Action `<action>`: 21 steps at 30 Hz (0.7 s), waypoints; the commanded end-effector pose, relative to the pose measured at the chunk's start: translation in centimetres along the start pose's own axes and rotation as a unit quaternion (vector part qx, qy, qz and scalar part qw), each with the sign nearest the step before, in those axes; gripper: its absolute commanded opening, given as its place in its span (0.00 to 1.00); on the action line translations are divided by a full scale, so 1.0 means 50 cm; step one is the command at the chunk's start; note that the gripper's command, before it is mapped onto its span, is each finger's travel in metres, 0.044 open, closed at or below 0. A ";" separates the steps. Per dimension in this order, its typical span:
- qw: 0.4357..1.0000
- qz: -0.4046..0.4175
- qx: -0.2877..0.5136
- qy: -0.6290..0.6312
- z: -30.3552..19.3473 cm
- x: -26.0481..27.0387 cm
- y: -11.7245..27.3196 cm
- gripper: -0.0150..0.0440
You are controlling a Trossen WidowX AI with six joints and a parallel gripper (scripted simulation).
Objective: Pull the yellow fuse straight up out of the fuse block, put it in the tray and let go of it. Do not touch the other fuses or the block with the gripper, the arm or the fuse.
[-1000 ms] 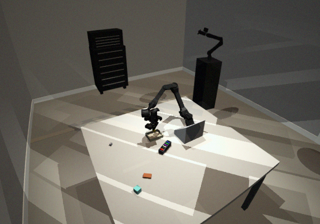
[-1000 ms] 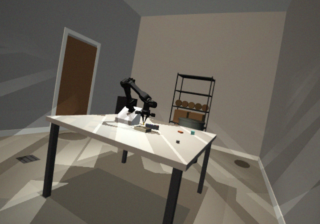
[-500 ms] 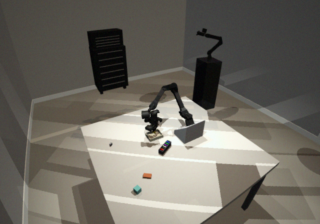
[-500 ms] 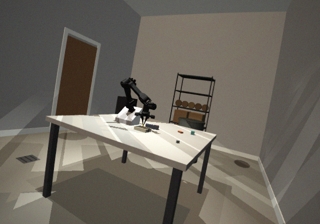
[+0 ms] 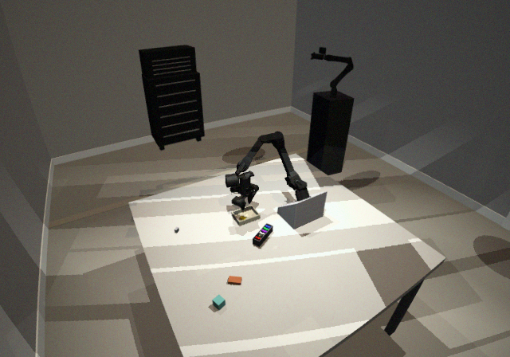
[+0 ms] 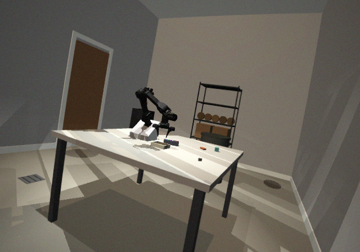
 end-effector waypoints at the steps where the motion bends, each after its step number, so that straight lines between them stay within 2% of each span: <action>1: 1.000 0.002 -0.005 -0.005 0.003 -0.003 0.030 0.81; 21: 1.000 0.003 -0.004 -0.002 0.003 -0.002 0.028 0.81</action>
Point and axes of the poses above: the point midway between the two fingers, 35 mm back from their tips, its own y axis back along the fingers, its own x axis across the jaws, z = x × y, the point moved 6 cm from there along y, back along the fingers, and after that the axes turned 11 degrees about y, right-handed, at the moved point
